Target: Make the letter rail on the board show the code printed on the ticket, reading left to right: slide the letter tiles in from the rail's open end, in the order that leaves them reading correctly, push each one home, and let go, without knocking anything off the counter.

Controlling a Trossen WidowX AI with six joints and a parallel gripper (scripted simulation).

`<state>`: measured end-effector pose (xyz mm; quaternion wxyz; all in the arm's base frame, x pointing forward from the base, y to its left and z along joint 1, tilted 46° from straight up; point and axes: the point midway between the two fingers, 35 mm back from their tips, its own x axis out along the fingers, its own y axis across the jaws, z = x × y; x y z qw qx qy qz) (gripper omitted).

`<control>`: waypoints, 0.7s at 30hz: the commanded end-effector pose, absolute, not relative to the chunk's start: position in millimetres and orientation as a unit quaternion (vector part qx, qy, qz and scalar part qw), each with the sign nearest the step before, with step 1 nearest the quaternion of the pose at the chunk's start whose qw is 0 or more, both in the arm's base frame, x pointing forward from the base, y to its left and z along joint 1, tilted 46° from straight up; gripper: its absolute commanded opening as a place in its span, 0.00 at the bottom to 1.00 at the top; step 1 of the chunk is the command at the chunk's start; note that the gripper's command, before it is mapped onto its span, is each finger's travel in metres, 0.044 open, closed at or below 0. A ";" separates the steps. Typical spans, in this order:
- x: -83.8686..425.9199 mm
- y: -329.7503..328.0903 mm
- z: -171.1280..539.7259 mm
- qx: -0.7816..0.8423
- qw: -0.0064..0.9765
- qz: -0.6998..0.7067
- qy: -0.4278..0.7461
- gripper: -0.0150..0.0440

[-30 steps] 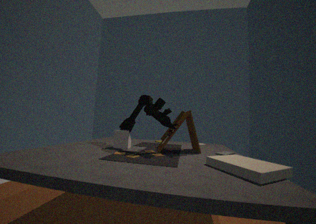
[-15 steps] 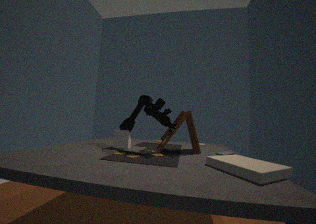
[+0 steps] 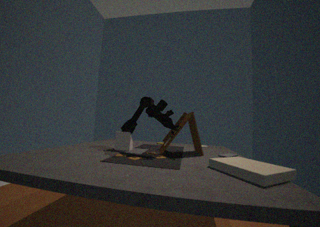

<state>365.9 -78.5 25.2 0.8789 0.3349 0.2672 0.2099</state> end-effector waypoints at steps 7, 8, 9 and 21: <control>362.7 -73.7 27.9 0.337 0.878 0.207 0.269 0.25; 362.6 -73.2 28.2 0.337 0.878 0.207 0.269 0.25; 362.4 -72.8 28.6 0.337 0.878 0.207 0.269 0.25; 360.4 -67.5 33.1 0.337 0.878 0.207 0.269 0.25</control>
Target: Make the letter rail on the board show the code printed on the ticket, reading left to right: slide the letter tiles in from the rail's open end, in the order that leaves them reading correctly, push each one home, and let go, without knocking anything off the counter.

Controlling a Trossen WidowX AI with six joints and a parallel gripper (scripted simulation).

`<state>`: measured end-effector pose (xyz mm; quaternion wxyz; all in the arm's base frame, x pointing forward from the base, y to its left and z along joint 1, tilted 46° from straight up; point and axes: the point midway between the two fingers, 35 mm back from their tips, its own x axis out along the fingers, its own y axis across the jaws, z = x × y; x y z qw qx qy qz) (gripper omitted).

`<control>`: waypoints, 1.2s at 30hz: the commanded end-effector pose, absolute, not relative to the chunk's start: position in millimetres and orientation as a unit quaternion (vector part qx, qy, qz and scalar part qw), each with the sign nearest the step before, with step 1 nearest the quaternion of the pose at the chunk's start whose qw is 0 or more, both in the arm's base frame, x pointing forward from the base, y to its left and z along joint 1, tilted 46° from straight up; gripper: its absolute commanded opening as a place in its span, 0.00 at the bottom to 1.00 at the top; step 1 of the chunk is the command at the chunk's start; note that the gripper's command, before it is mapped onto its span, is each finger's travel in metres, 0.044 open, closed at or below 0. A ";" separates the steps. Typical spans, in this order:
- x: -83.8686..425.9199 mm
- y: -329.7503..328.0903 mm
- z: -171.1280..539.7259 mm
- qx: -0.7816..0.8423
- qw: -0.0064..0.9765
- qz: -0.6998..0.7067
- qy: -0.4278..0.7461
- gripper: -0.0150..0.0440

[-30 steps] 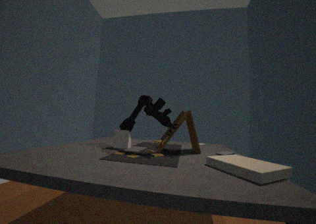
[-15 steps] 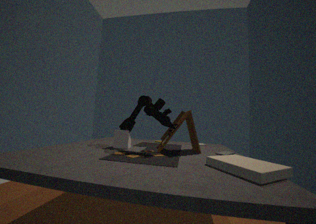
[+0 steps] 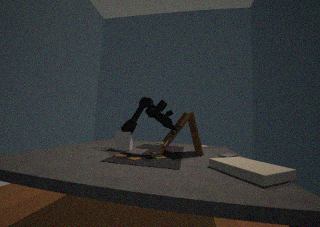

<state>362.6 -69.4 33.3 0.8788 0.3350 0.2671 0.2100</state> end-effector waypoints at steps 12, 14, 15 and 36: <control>359.0 -62.8 37.7 0.337 0.878 0.207 0.269 0.25; 358.9 -62.0 38.5 0.337 0.878 0.207 0.269 0.25; 358.8 -61.6 38.9 0.337 0.878 0.207 0.269 0.25; 357.2 -53.8 47.6 0.338 0.878 0.207 0.269 0.25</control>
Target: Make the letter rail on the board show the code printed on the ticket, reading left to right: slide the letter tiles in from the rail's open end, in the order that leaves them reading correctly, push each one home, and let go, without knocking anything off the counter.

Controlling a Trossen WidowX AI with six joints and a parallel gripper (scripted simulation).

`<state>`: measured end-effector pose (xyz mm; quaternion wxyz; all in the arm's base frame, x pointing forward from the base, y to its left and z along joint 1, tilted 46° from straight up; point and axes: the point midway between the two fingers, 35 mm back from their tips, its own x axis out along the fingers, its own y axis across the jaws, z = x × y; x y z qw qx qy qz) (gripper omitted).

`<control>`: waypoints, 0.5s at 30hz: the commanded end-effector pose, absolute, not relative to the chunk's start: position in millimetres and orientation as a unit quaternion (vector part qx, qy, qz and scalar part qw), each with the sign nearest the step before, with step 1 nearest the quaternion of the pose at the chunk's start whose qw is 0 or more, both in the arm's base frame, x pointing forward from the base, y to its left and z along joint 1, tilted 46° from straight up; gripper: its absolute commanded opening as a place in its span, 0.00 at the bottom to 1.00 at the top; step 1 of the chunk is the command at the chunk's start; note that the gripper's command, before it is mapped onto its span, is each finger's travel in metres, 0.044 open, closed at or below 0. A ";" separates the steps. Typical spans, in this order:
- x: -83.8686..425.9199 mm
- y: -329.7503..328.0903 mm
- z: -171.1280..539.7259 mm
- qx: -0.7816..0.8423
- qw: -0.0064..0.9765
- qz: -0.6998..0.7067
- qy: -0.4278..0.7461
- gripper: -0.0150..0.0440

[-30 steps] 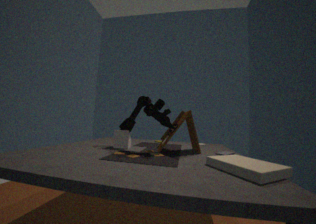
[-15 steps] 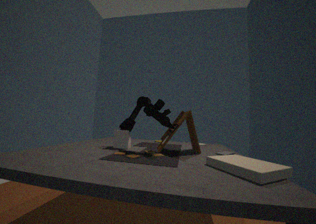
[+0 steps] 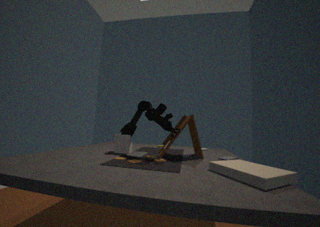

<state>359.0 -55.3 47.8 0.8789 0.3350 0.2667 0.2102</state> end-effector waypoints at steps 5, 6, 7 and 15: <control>356.7 -51.9 49.6 0.338 0.878 0.207 0.269 0.25; 356.6 -51.5 50.0 0.338 0.878 0.207 0.269 0.25; 356.5 -51.1 50.3 0.338 0.878 0.207 0.269 0.25; 355.7 -48.0 53.3 0.338 0.878 0.207 0.269 0.25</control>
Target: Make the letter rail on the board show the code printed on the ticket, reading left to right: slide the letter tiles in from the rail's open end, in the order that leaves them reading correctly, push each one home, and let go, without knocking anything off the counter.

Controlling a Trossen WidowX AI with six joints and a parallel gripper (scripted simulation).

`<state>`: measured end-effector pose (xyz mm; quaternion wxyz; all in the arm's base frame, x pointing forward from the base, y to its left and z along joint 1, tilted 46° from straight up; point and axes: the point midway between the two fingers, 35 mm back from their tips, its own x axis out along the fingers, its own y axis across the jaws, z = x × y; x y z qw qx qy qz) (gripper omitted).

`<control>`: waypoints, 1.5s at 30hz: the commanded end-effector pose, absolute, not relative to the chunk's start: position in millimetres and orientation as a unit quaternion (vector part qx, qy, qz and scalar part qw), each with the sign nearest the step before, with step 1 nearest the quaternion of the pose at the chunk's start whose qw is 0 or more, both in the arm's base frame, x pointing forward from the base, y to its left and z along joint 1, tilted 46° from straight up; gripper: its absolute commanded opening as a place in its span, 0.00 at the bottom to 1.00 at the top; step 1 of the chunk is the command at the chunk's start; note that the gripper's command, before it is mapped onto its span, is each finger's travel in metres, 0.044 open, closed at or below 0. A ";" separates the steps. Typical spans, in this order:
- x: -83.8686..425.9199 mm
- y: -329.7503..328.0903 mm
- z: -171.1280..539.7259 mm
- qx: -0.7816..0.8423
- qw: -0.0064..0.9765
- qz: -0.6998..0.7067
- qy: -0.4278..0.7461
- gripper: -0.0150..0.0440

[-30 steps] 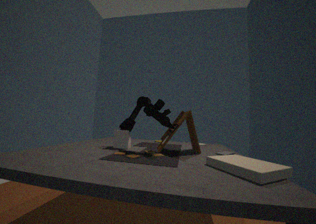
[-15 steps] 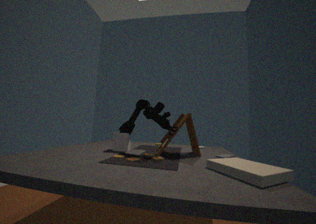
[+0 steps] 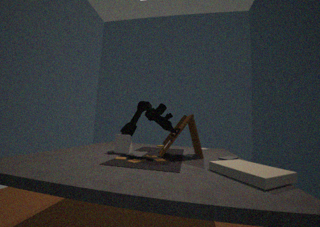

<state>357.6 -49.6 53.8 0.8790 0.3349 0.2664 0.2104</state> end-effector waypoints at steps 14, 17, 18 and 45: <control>354.0 -42.5 58.6 0.338 0.878 0.207 0.269 0.25; 353.7 -41.3 59.7 0.338 0.878 0.207 0.269 0.25; 353.6 -40.9 60.1 0.338 0.878 0.207 0.269 0.25; 352.9 -33.0 69.8 0.336 0.878 0.210 0.267 0.34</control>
